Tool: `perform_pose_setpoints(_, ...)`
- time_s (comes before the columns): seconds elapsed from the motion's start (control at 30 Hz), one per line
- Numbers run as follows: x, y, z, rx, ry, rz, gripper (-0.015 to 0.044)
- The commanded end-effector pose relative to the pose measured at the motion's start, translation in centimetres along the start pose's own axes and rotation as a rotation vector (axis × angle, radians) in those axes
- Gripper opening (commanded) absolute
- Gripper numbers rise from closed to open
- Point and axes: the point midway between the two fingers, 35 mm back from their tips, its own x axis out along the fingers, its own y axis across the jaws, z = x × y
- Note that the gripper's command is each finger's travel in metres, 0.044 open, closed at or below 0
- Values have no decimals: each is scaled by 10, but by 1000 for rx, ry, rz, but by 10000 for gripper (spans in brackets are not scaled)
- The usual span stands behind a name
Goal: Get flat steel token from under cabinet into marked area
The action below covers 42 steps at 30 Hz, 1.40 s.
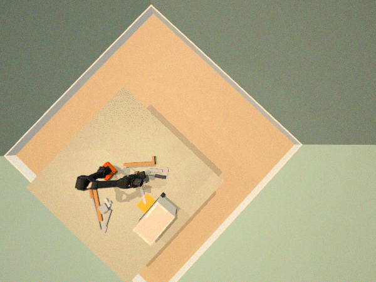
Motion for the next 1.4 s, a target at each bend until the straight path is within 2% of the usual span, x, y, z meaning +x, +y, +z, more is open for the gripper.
perform_pose_setpoints(0.0, -2, 7, -3, -2, 1, 11, 0)
perform_pose_setpoints(1.37, -3, 33, -25, -83, 3, 14, 0)
